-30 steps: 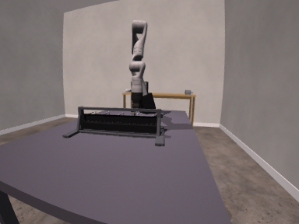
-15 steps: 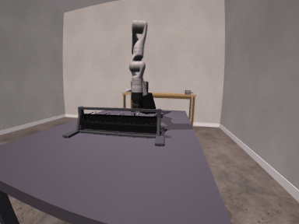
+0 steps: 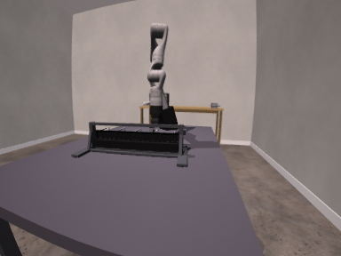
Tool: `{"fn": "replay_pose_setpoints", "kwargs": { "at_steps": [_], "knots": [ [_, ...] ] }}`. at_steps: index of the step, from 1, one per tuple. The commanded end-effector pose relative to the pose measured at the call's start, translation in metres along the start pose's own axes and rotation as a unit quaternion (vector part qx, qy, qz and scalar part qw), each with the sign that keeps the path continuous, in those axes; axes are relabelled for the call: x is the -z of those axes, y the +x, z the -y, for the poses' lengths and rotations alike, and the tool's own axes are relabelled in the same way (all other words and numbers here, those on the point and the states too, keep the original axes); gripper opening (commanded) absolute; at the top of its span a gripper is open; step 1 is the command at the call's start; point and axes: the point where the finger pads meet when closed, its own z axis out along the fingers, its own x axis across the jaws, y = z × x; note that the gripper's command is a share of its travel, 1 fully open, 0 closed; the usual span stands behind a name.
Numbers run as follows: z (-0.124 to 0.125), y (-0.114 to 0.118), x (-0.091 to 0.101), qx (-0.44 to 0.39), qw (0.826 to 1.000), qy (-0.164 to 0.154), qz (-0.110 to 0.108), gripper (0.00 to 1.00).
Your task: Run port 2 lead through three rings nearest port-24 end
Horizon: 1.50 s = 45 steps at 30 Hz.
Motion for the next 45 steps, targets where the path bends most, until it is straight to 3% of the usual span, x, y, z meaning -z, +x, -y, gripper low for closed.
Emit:
{"fn": "replay_pose_setpoints", "kwargs": {
  "at_steps": [1, 45],
  "knots": [
    [0.0, -0.001, 0.0, 0.0, 1.0, 0.0, 0.001, 0.67],
    [0.0, -0.001, -0.018, 0.0, 1.0, 0.0, 0.001, 0.67]
  ]
}}
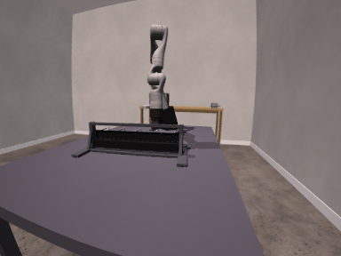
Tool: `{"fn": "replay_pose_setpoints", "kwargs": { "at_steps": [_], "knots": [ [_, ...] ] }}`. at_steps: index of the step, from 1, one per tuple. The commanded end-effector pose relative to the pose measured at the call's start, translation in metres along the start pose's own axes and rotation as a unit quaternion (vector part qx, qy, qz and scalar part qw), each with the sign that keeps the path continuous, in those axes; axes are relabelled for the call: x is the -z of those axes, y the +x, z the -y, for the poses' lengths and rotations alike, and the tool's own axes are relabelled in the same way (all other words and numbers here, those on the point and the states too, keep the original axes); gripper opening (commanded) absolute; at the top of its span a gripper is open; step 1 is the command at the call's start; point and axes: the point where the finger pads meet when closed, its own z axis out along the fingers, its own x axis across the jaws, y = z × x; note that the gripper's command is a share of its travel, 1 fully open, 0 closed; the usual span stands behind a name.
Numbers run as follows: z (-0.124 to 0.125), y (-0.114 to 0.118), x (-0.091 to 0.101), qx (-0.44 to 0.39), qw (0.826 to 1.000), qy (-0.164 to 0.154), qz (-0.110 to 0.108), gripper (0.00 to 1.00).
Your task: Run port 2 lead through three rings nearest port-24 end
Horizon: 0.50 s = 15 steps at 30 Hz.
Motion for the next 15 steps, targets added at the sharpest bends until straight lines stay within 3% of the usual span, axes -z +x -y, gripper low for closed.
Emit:
{"fn": "replay_pose_setpoints", "kwargs": {
  "at_steps": [1, 15],
  "knots": [
    [0.0003, -0.0001, -0.001, 0.0, 1.0, 0.0, 0.0, 0.67],
    [0.0003, -0.0001, -0.0028, 0.0, 1.0, 0.0, 0.0, 0.67]
  ]
}}
